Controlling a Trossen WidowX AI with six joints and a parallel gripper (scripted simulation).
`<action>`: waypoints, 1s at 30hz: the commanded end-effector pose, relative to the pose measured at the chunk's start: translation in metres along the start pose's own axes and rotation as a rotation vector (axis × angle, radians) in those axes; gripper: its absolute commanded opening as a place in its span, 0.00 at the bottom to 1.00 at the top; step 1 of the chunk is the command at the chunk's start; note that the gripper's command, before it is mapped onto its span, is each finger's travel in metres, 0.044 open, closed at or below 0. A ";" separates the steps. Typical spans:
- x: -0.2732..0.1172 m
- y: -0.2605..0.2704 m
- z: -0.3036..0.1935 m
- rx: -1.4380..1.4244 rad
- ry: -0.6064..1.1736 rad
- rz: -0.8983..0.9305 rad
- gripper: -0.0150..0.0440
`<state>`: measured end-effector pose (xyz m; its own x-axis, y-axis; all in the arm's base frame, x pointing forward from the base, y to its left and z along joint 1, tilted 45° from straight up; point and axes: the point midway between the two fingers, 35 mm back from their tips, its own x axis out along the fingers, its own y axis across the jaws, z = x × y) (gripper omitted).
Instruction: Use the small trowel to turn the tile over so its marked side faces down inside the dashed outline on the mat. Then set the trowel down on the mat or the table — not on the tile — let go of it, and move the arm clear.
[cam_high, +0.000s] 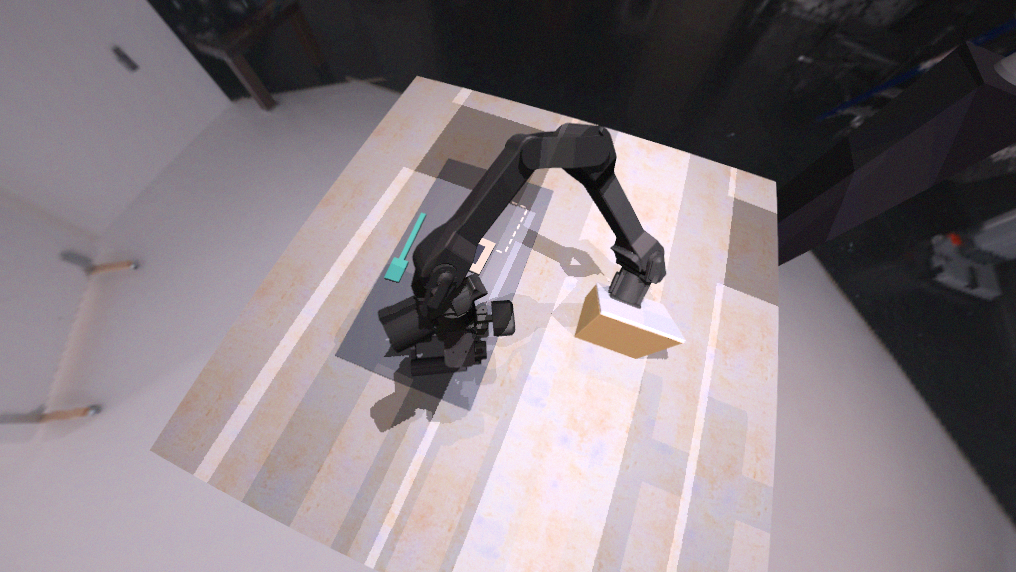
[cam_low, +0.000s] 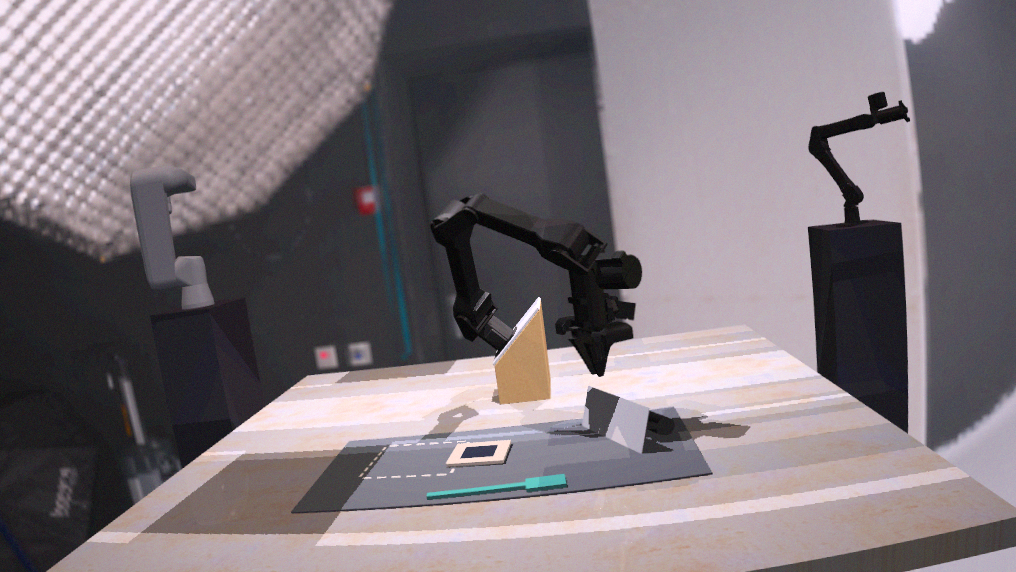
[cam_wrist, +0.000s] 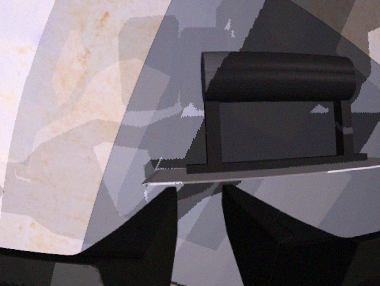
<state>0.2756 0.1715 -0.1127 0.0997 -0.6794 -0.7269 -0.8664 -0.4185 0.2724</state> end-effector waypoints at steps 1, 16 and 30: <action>0.009 0.003 0.002 -0.011 0.007 0.006 0.42; 0.023 0.003 -0.006 -0.011 0.009 0.007 0.42; 0.024 0.003 -0.025 -0.011 0.010 0.008 0.42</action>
<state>0.2830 0.1442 -0.1165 0.0934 -0.6835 -0.7240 -0.8589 -0.4230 0.2885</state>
